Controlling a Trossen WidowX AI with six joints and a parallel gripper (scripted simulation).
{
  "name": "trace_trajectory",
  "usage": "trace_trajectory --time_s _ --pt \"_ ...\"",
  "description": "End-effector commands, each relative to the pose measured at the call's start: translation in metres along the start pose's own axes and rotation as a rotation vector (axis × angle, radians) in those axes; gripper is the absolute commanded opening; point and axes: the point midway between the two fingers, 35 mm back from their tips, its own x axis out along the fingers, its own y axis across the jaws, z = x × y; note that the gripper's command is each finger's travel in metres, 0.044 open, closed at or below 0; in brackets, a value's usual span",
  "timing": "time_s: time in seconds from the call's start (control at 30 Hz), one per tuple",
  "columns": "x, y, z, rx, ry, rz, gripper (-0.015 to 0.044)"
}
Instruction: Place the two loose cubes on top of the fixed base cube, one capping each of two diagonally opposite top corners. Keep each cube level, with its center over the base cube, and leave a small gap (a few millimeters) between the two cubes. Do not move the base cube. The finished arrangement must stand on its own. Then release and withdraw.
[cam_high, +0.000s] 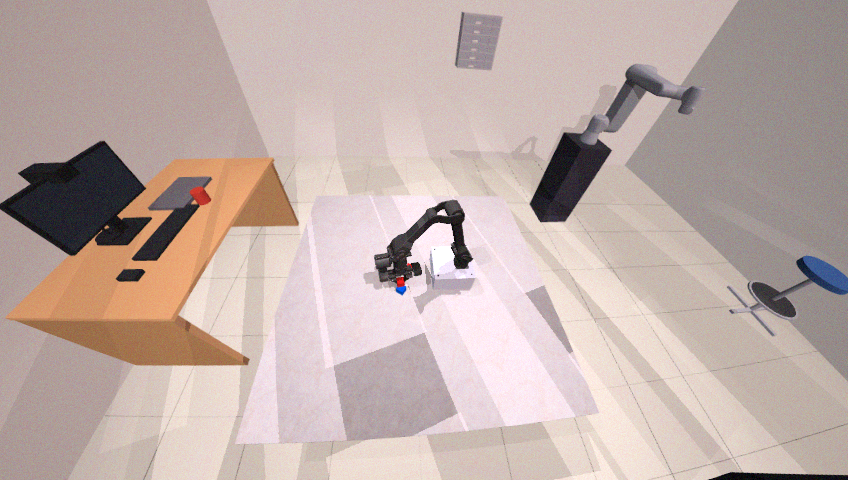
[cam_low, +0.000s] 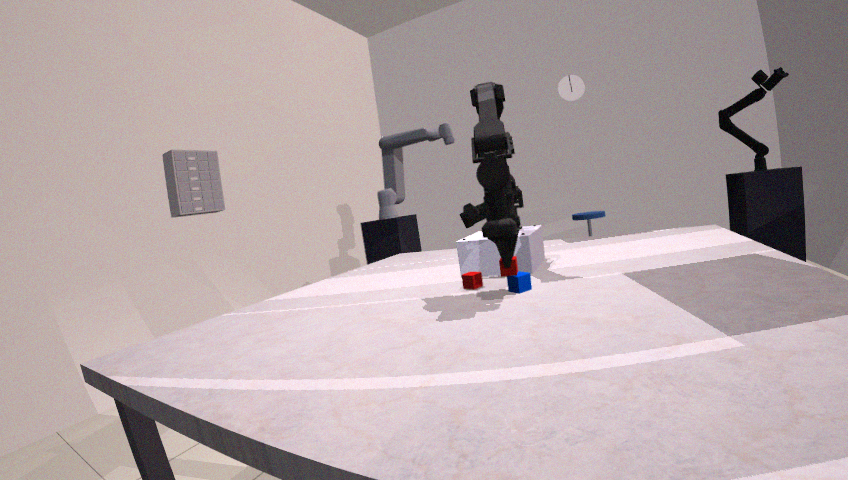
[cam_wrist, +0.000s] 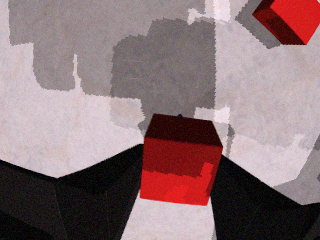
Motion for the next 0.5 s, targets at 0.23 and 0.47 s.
trace_trajectory --time_s 0.23,0.47 --pt "-0.002 0.000 0.000 0.001 -0.002 0.001 0.0205" --pt "-0.015 0.000 0.000 0.000 0.000 0.000 0.0205"
